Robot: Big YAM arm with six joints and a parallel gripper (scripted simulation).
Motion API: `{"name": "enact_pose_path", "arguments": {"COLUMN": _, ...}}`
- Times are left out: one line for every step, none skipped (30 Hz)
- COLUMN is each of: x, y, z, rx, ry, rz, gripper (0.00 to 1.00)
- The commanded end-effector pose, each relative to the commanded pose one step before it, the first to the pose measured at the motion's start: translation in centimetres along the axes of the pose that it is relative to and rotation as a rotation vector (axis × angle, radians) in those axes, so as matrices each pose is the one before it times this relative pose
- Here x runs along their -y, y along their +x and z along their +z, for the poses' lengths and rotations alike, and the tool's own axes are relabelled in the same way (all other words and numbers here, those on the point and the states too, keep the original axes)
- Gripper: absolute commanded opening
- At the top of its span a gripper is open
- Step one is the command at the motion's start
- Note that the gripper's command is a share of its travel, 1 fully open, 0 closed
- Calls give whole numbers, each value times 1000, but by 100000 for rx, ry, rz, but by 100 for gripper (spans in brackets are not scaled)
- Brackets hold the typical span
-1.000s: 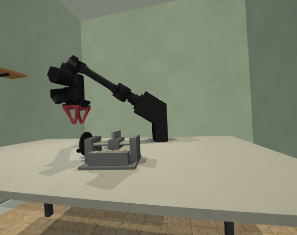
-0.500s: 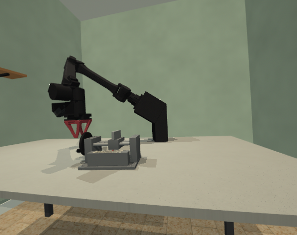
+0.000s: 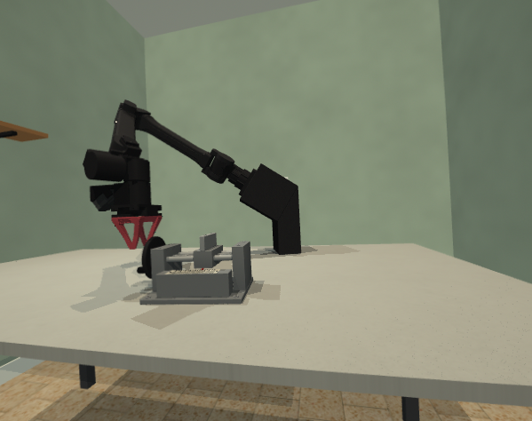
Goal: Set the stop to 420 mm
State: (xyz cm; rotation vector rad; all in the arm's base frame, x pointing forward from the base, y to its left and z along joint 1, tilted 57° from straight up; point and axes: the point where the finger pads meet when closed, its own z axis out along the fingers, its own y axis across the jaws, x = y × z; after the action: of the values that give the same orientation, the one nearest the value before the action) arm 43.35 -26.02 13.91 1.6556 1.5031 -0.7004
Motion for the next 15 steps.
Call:
{"name": "enact_pose_path", "arguments": {"x": 420, "y": 236, "z": 1207, "rx": 209, "ry": 1211, "rz": -1475, "gripper": 53}}
{"name": "enact_pose_path", "arguments": {"x": 0, "y": 0, "z": 0, "rx": 0, "ry": 0, "rz": 0, "gripper": 53}}
{"name": "enact_pose_path", "arguments": {"x": 10, "y": -10, "z": 298, "rx": 69, "ry": 38, "rz": -3, "gripper": 53}}
{"name": "enact_pose_path", "arguments": {"x": -1, "y": 14, "z": 320, "rx": -71, "ry": -34, "rz": -4, "gripper": 53}}
{"name": "enact_pose_path", "arguments": {"x": 5, "y": 2, "z": 340, "rx": -1, "ry": 2, "rz": -4, "gripper": 53}}
{"name": "enact_pose_path", "arguments": {"x": 5, "y": 2, "z": 355, "rx": -1, "ry": 3, "rz": -4, "gripper": 53}}
{"name": "enact_pose_path", "arguments": {"x": -60, "y": -52, "z": 352, "rx": 47, "ry": -85, "rz": 112, "gripper": 53}}
{"name": "enact_pose_path", "arguments": {"x": -9, "y": -11, "z": 369, "rx": 12, "ry": -18, "rz": 22, "gripper": 53}}
{"name": "enact_pose_path", "arguments": {"x": -12, "y": -12, "z": 373, "rx": 12, "ry": -20, "rz": 26, "gripper": 53}}
{"name": "enact_pose_path", "arguments": {"x": -29, "y": -26, "z": 366, "rx": 27, "ry": -43, "rz": 56, "gripper": 53}}
{"name": "enact_pose_path", "arguments": {"x": -44, "y": -39, "z": 356, "rx": 40, "ry": -64, "rz": 83, "gripper": 53}}
{"name": "enact_pose_path", "arguments": {"x": -59, "y": -52, "z": 341, "rx": 53, "ry": -83, "rz": 108, "gripper": 53}}
{"name": "enact_pose_path", "arguments": {"x": -75, "y": -64, "z": 322, "rx": 65, "ry": -103, "rz": 134, "gripper": 53}}
{"name": "enact_pose_path", "arguments": {"x": -76, "y": -67, "z": 300, "rx": 70, "ry": -106, "rz": 137, "gripper": 53}}
{"name": "enact_pose_path", "arguments": {"x": -82, "y": -71, "z": 274, "rx": 75, "ry": -113, "rz": 146, "gripper": 53}}
